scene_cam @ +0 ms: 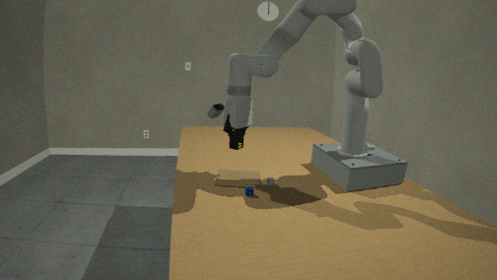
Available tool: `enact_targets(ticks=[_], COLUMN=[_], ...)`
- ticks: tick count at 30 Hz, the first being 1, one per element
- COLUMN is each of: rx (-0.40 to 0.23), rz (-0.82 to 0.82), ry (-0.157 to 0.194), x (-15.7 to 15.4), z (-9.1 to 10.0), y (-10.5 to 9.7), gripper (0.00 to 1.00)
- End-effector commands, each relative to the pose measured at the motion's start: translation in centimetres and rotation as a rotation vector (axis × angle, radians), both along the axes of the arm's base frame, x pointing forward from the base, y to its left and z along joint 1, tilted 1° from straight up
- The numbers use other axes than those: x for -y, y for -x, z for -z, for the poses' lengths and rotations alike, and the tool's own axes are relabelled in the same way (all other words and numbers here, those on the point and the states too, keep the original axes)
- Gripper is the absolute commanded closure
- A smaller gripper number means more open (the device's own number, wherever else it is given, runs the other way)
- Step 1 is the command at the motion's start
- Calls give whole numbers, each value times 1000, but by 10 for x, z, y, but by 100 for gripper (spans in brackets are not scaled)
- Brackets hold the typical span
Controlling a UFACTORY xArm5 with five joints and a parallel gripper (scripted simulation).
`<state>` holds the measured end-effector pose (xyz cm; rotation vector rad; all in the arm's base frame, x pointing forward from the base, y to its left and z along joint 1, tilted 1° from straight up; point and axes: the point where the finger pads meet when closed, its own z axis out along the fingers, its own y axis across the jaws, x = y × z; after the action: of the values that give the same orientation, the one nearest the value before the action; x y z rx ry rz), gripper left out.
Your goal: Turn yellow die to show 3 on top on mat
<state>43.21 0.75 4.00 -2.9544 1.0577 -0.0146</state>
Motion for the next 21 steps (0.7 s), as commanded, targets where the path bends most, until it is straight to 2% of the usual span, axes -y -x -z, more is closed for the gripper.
enact_targets(ticks=[1,10,13,16,21], rx=[4,4,4,4,4], rz=[-154,-438,-455,-587,-703], ry=[2,5,5,6,8], x=[-5,-16,-16,-21,-25], z=[-1,-1,-1,-1,0], y=[-2,-2,-2,-2,-2], gripper=[85,85,85,85,85])
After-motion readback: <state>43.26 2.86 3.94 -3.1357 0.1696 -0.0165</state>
